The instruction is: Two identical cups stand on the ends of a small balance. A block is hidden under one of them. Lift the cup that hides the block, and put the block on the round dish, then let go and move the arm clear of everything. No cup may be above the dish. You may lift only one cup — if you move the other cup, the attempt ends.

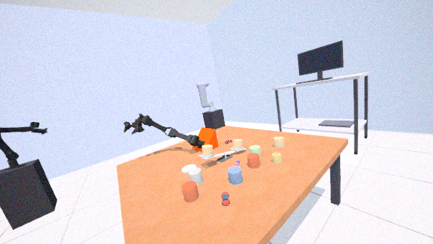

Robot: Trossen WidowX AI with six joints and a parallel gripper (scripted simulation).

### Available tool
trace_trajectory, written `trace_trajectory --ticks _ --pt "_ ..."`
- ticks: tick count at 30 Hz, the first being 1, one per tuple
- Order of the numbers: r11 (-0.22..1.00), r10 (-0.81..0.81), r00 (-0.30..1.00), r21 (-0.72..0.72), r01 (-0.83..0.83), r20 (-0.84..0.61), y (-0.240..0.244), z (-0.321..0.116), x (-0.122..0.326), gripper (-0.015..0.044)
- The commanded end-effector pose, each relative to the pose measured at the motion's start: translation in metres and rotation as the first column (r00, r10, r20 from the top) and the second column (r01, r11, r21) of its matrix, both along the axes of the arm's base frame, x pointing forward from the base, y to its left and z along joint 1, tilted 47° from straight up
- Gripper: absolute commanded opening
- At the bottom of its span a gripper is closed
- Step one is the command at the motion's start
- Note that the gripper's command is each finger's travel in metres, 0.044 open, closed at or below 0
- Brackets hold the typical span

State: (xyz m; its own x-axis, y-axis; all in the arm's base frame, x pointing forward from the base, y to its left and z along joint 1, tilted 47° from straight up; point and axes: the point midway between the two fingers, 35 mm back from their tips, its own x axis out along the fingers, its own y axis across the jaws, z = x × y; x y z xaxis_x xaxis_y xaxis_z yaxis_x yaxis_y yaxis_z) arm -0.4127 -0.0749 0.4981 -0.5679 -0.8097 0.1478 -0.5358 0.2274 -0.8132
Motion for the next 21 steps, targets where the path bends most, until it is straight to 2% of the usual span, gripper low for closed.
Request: trace_trajectory --ticks 1,5,11,21 --pt "1.0 0.001 1.0 0.0 -0.001 -0.003 0.0 0.001 0.001 0.0426" --pt "1.0 0.014 0.997 0.007 -0.014 -0.069 -0.008 0.016 0.015 0.044" --pt "0.998 0.055 0.964 0.024 -0.051 -0.258 -0.029 0.056 0.06 0.044" --pt "0.993 0.116 0.825 0.047 -0.109 -0.553 -0.055 0.112 0.15 0.044"
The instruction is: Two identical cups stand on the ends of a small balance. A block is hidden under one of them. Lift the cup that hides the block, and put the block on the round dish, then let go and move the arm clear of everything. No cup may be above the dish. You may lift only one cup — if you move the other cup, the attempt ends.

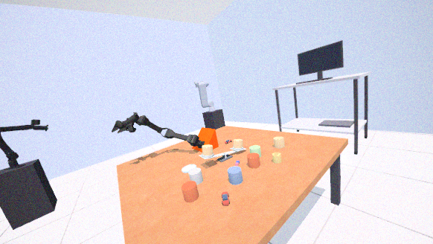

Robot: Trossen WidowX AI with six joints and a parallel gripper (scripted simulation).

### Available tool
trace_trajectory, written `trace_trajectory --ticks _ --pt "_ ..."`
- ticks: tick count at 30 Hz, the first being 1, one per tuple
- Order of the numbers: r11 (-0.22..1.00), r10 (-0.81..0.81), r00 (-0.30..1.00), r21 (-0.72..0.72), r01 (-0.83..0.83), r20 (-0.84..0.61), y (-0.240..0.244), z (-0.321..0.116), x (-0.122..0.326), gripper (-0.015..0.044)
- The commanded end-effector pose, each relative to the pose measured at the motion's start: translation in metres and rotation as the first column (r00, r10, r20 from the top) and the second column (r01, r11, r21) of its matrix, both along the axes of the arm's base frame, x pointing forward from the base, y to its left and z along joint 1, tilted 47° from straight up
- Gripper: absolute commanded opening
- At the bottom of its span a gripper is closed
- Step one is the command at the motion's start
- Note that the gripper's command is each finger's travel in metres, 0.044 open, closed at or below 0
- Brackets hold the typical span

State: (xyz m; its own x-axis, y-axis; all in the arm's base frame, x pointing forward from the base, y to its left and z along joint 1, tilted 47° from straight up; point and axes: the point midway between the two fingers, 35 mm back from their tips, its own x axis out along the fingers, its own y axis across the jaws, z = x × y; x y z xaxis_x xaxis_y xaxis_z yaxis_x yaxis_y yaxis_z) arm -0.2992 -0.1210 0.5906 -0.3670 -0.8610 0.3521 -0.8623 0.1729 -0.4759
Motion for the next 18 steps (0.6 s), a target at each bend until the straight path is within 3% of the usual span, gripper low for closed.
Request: trace_trajectory --ticks 1,18 --pt "0.999 0.031 0.988 -0.008 -0.033 -0.154 -0.011 0.025 0.047 0.044" --pt "0.983 0.101 0.757 -0.052 -0.176 -0.645 -0.019 0.074 0.217 0.044"
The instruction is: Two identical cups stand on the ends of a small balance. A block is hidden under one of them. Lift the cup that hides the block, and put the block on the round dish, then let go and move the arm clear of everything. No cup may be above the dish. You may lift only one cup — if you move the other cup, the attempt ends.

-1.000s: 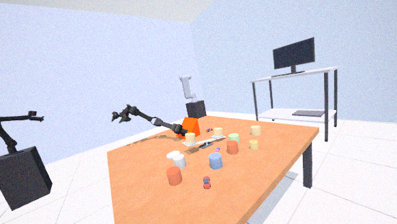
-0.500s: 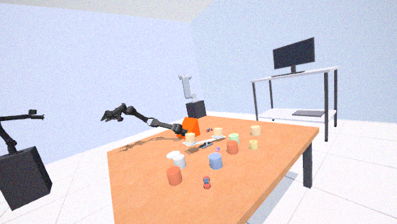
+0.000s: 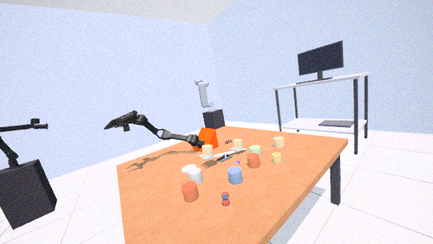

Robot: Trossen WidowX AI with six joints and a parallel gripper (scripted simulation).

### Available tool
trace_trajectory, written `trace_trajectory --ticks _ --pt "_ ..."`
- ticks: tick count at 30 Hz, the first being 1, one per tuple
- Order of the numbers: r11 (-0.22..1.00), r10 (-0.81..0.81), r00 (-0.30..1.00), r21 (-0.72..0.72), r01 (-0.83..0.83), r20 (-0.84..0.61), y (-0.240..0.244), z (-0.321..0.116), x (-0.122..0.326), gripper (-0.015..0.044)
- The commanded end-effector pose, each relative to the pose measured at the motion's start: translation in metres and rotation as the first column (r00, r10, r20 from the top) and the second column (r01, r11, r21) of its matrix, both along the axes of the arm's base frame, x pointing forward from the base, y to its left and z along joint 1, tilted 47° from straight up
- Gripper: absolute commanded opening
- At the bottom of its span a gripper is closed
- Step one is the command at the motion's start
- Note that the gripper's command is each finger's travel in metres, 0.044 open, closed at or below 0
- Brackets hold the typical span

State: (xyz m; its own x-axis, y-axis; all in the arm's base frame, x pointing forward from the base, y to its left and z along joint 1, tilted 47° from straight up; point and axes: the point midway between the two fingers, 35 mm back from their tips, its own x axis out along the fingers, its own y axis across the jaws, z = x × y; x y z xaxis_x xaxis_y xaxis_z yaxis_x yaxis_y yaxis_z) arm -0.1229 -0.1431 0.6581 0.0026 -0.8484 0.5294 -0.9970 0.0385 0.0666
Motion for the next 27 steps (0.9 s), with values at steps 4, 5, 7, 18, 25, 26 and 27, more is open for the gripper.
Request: trace_trajectory --ticks 4,5,7,18,25,26,27 --pt "0.996 0.064 0.97 -0.052 -0.078 -0.236 0.007 0.008 0.079 0.044" --pt "0.994 0.072 0.962 -0.057 -0.09 -0.265 0.008 0.007 0.088 0.044" --pt "0.991 0.086 0.943 -0.067 -0.113 -0.321 0.011 0.006 0.106 0.044" --pt "0.969 0.078 0.782 -0.136 -0.205 -0.618 0.039 -0.008 0.2 0.044" --pt "0.947 0.032 0.634 -0.18 -0.267 -0.772 0.063 -0.03 0.26 0.044" --pt "0.943 0.025 0.611 -0.185 -0.277 -0.791 0.067 -0.034 0.268 0.044" --pt "0.939 0.017 0.587 -0.189 -0.288 -0.81 0.071 -0.039 0.277 0.044"
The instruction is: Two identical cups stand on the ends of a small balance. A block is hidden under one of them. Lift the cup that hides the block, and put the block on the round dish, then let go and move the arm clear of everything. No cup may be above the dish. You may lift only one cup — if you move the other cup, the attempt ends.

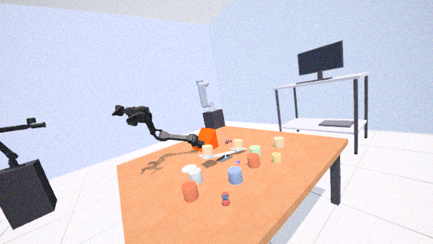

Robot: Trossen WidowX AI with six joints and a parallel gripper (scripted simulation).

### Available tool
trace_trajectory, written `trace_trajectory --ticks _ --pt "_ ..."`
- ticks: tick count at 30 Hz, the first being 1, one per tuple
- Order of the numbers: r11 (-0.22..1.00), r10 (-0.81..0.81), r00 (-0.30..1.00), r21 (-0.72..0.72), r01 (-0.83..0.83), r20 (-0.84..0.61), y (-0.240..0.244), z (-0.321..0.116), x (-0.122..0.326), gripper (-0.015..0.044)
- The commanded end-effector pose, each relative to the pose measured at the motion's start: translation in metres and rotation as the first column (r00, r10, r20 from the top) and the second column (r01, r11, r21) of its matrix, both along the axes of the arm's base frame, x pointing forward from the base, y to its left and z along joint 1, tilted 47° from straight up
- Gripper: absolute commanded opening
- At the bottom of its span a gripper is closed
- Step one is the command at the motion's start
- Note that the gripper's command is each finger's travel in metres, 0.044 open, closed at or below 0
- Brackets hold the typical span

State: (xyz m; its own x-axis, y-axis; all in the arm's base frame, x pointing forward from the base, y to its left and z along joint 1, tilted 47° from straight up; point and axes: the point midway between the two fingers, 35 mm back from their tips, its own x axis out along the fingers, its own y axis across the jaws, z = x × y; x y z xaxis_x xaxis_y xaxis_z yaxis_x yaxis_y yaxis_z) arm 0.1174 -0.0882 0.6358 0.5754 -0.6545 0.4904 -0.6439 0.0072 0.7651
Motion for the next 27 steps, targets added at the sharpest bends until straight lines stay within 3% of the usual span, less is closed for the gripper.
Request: trace_trajectory --ticks 1,13,27 --pt "0.997 0.02 0.988 -0.071 -0.031 -0.153 0.019 -0.021 0.045 0.044" --pt "0.97 0.05 0.866 -0.182 -0.161 -0.497 0.07 -0.086 0.129 0.044" --pt "0.897 -0.018 0.588 -0.273 -0.348 -0.809 0.133 -0.184 0.19 0.044"
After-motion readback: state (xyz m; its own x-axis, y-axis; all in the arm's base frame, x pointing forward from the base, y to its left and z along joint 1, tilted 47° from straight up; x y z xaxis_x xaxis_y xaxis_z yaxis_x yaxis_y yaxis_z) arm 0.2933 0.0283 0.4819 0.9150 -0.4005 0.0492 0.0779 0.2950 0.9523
